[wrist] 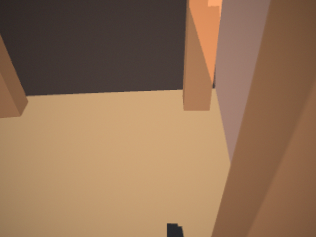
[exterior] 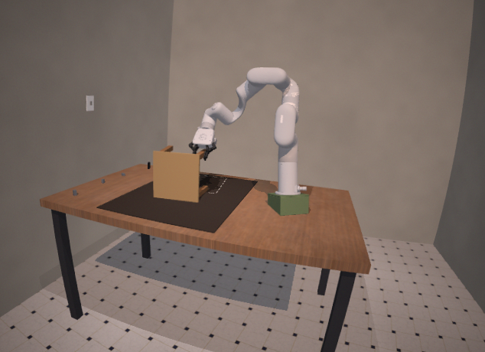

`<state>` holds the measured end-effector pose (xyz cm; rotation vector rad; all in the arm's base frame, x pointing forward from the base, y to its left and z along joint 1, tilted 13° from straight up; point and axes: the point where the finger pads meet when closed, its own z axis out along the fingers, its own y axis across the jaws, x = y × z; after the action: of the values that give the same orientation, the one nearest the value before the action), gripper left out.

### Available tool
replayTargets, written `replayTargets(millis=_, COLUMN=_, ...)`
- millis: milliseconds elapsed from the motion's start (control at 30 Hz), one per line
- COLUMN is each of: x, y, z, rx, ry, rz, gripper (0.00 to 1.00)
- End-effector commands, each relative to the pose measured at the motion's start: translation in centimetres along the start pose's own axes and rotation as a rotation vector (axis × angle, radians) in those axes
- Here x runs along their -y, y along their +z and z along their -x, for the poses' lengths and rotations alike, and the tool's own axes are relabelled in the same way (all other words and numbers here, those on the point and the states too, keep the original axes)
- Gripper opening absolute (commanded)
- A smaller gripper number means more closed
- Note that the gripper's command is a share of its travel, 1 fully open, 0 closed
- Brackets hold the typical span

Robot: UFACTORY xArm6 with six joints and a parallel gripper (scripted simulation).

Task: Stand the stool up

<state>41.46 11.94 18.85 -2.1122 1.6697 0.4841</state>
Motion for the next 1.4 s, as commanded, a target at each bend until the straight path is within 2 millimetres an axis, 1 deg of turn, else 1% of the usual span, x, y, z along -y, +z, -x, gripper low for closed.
replayTargets(millis=0, x=0.1, y=-0.1, z=0.1, rx=-0.001, ry=-0.002, rz=-0.003, gripper=0.56)
replayTargets(millis=433, x=0.1, y=-0.1, z=0.1, rx=-0.001, ry=-0.002, rz=-0.003, gripper=0.56)
replayTargets(millis=633, x=0.1, y=-0.5, z=0.1, rx=-0.001, ry=-0.002, rz=-0.003, gripper=0.56)
replayTargets(millis=800, x=0.1, y=-1.9, z=0.1, rx=-0.001, ry=-0.002, rz=-0.003, gripper=0.56)
replayTargets(millis=1100, x=0.1, y=-5.4, z=0.1, rx=-0.001, ry=-0.002, rz=-0.003, gripper=0.56)
replayTargets(millis=1167, x=0.1, y=-5.4, z=0.1, rx=-0.001, ry=-0.002, rz=-0.003, gripper=0.56)
replayTargets(millis=1367, x=0.1, y=-6.6, z=0.1, rx=-0.001, ry=-0.002, rz=-0.003, gripper=0.56)
